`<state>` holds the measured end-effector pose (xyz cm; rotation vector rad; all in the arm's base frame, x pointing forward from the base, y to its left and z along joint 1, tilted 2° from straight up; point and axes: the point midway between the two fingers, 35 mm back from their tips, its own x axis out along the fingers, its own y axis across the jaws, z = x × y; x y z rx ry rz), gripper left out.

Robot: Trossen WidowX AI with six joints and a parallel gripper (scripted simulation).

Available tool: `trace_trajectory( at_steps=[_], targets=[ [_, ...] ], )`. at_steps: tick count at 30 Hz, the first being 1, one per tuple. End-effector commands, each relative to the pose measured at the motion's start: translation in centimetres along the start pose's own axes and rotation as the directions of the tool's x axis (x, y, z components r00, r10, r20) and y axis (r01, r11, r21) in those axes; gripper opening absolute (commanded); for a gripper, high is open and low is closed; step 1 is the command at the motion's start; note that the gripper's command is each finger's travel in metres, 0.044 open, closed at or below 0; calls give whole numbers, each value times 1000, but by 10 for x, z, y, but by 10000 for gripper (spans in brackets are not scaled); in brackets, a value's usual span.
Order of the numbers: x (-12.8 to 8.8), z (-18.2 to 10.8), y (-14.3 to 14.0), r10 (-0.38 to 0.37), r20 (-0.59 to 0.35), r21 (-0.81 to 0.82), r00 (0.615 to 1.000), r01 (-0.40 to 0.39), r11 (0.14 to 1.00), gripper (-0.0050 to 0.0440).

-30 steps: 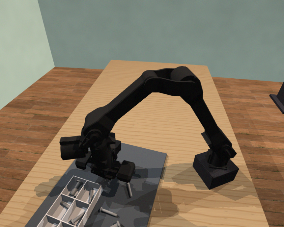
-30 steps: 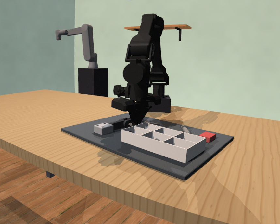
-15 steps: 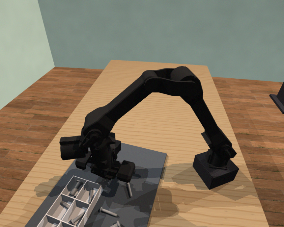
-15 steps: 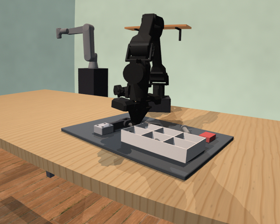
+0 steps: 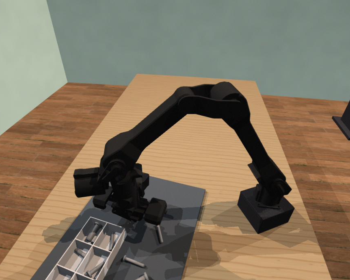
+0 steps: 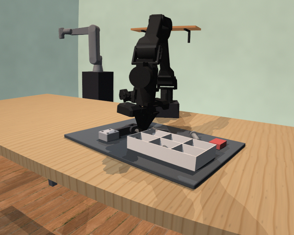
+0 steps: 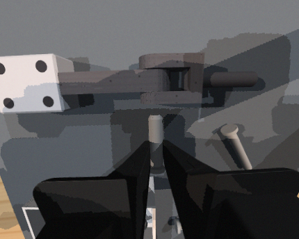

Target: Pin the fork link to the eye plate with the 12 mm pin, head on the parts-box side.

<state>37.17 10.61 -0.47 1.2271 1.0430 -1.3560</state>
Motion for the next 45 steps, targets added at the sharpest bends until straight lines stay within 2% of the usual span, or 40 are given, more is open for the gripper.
trace_trajectory(
  at_steps=[1,45],
  targets=[
    [1,1,0,-1,4,3,1000,1,1000,16],
    [3,17,0,-1,4,3,1000,1,1000,16]
  ],
)
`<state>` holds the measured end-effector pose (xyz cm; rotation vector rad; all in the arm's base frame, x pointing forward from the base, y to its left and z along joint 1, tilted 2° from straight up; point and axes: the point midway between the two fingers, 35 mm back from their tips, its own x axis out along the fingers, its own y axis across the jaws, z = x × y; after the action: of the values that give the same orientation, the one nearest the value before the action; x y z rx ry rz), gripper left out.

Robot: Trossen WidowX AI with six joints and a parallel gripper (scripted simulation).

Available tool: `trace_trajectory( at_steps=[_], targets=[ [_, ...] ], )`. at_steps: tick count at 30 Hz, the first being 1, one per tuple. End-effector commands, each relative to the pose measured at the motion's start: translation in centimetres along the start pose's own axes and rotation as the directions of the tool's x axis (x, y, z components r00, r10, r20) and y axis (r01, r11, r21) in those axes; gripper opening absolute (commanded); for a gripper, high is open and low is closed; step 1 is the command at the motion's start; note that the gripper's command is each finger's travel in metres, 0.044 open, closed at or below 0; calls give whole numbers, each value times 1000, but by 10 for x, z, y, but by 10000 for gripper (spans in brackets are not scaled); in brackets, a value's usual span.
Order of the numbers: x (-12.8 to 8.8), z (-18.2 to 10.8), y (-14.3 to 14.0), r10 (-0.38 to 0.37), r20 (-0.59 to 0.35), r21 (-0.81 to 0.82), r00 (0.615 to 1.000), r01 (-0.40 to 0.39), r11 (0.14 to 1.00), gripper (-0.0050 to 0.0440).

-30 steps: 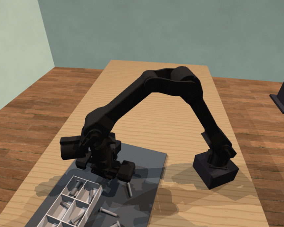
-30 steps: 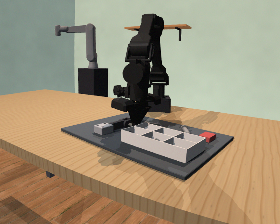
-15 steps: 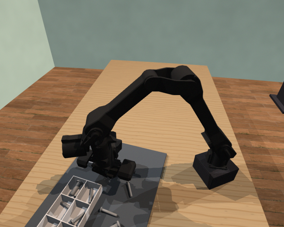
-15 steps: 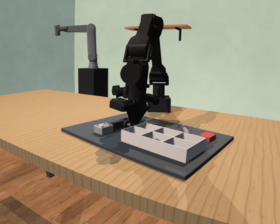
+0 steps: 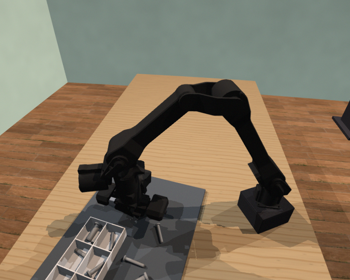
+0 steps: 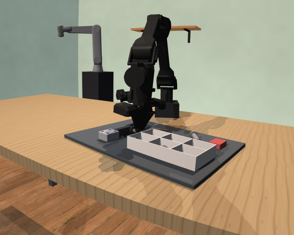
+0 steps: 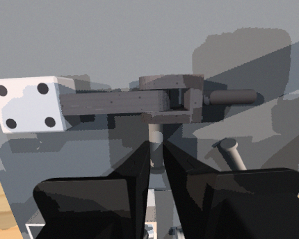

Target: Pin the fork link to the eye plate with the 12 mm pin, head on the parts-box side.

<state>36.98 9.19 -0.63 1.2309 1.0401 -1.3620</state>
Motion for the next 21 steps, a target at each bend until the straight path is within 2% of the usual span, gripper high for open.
trace_trajectory(
  at_steps=[1,21],
  targets=[
    [0,3,0,1,3,-3,1000,-1,1000,16],
    [1,12,0,1,3,-3,1000,-1,1000,16]
  ],
)
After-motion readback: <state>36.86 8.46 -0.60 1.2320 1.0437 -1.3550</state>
